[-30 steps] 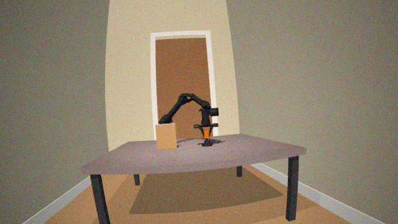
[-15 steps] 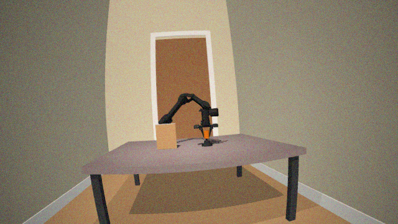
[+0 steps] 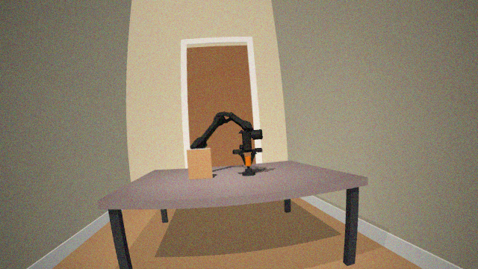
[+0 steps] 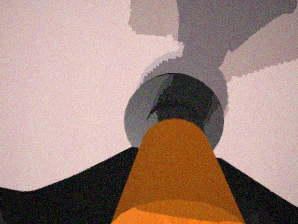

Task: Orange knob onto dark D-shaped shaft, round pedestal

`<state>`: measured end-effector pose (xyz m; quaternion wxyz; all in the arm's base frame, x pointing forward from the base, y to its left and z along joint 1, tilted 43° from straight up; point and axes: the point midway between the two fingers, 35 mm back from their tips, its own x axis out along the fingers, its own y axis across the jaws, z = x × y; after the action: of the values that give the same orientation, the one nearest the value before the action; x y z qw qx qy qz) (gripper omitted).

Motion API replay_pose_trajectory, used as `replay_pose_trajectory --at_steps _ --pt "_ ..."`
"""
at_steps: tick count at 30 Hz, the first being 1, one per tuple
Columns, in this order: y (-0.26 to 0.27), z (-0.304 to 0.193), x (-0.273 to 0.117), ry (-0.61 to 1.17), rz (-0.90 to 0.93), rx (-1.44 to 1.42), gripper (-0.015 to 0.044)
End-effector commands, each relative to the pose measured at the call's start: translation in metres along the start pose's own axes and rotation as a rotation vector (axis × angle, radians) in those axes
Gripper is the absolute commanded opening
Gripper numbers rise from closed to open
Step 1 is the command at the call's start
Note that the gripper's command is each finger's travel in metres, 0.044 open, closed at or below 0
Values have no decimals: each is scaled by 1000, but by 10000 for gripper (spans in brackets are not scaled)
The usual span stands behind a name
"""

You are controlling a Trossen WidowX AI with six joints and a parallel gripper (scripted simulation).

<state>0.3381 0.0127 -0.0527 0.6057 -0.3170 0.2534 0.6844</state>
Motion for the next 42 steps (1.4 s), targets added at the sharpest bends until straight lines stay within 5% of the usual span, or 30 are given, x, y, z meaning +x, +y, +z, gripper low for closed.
replay_pose_trajectory --at_steps 1,42 --pt "1 -1 1 0 -1 -27 0" --pt "-1 0 2 0 -1 -237 0"
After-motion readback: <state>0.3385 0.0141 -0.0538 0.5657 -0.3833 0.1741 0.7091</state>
